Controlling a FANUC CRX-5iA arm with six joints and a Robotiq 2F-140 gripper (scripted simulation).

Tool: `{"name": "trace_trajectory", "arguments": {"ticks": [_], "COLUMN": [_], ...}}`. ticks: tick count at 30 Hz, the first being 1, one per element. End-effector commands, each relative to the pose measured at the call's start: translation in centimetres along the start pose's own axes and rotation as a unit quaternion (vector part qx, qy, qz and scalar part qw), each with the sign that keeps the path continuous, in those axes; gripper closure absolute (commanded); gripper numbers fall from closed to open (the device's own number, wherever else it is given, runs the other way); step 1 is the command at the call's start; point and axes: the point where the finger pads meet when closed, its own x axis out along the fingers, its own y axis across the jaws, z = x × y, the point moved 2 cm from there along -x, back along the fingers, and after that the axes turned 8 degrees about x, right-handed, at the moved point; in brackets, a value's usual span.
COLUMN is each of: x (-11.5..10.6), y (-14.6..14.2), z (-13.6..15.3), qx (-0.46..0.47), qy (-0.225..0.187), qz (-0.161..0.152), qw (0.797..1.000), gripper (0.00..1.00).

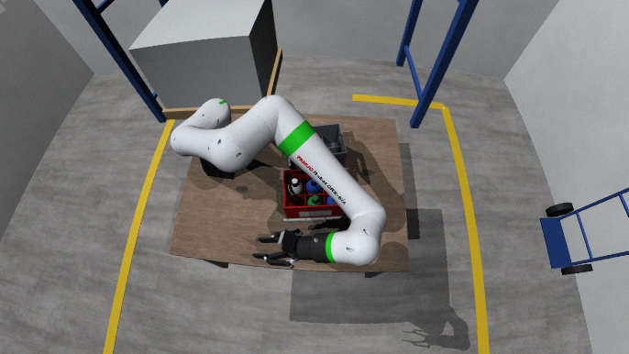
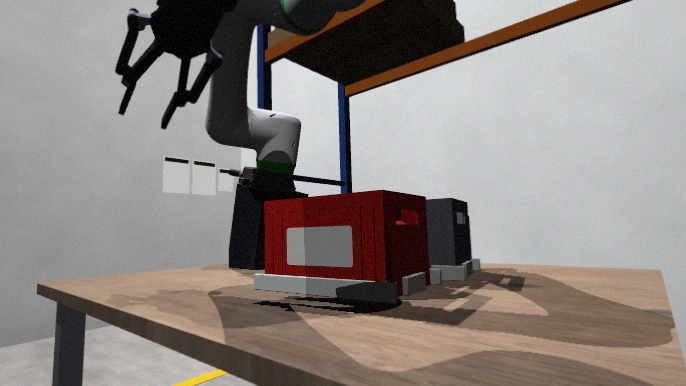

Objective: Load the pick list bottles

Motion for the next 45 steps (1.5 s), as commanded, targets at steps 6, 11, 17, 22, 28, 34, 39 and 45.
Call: {"name": "trace_trajectory", "arguments": {"ticks": [6,11,17,22,28,34,39,45], "x": [-1.6,-2.5,-4.4,-5.3,-7.0,-8.6,-9.4,-10.9], "y": [-1.0,-1.1,1.1,2.1,4.6,7.1,8.4,11.0], "z": [-2.3,-4.0,-3.0,-2.5,-2.0,-1.5,-1.3,-1.0], "qx": [0.001,-0.014,-0.049,-0.049,-0.099,-0.139,-0.150,-0.176], "qy": [-0.001,-0.005,-0.029,-0.029,-0.056,-0.075,-0.081,-0.093], "qz": [0.000,-0.007,-0.029,-0.029,-0.056,-0.078,-0.084,-0.098], "qw": [1.000,1.000,0.998,0.998,0.992,0.984,0.982,0.975], "gripper": [0.56,0.56,0.56,0.56,0.56,0.56,0.56,0.56]}}
